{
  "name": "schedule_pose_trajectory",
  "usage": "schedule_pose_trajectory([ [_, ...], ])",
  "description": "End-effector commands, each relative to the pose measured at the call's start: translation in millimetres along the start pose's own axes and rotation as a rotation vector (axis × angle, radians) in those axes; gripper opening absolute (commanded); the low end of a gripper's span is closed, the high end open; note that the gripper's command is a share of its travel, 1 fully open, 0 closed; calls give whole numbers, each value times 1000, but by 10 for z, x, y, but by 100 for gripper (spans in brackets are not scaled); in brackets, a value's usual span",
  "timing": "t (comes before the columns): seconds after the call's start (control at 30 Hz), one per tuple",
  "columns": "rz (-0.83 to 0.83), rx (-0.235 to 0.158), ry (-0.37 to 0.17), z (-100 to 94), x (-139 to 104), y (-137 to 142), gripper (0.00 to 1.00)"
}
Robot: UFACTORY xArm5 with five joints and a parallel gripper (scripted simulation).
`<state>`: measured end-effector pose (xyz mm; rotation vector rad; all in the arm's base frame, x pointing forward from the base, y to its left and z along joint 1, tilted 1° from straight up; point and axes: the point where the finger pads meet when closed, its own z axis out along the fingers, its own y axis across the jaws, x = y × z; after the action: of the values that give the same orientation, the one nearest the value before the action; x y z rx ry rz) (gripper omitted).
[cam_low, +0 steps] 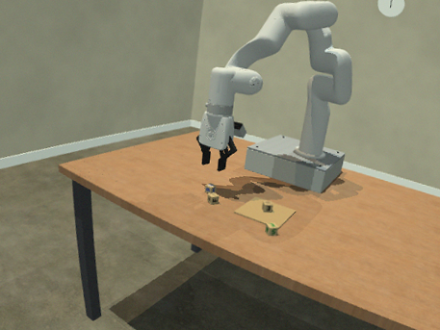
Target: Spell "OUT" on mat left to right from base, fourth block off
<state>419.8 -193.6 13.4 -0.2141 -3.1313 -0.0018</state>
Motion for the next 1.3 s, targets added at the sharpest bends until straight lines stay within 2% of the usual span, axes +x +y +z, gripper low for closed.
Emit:
schedule_pose_trajectory([
  [0.0,0,1,-4,-13,-13,-4,62],
  [0.7,0,1,-4,5,-13,-3,62],
  [1.27,0,1,-5,170,-14,2,62],
])
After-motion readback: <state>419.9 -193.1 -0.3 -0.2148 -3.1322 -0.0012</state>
